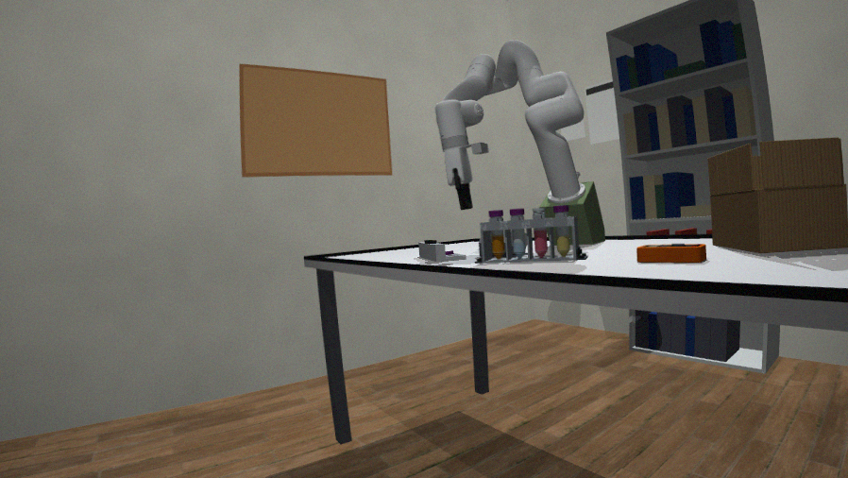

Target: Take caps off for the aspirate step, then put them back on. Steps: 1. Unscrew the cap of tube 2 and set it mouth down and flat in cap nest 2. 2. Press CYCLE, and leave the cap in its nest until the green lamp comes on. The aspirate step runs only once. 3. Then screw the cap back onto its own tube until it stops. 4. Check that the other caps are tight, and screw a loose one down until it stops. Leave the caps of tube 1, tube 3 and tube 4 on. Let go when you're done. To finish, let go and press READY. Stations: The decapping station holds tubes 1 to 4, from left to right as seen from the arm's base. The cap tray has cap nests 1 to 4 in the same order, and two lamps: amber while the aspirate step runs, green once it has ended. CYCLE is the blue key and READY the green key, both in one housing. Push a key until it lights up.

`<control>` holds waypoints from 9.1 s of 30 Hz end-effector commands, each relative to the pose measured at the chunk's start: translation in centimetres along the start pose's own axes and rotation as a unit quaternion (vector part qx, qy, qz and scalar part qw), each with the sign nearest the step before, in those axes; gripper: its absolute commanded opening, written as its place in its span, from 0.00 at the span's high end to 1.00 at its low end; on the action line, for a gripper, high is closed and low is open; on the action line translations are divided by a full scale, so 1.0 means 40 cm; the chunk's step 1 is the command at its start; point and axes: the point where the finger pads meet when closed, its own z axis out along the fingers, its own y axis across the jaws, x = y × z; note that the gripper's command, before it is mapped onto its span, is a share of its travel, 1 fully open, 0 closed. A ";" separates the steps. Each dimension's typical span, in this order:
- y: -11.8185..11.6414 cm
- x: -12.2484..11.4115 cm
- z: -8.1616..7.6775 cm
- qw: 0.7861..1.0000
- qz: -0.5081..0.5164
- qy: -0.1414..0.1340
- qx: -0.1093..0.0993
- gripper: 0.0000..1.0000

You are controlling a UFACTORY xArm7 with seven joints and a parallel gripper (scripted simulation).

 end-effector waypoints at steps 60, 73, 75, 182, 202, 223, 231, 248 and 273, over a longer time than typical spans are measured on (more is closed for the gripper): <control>-0.003 0.313 0.165 0.950 0.306 0.029 0.063 1.00; -0.002 0.312 0.175 0.950 0.306 0.029 0.063 1.00; -0.002 0.312 0.177 0.950 0.306 0.029 0.063 1.00; 0.195 -0.381 0.078 0.954 -0.291 -0.052 -0.049 0.00; 0.195 -0.381 0.078 0.954 -0.291 -0.052 -0.049 0.00; 0.195 -0.381 0.078 0.954 -0.291 -0.052 -0.049 0.00; 0.195 -0.381 0.078 0.954 -0.291 -0.052 -0.049 0.00; 0.195 -0.381 0.078 0.954 -0.291 -0.052 -0.049 0.00; 0.195 -0.381 0.078 0.954 -0.291 -0.052 -0.049 0.00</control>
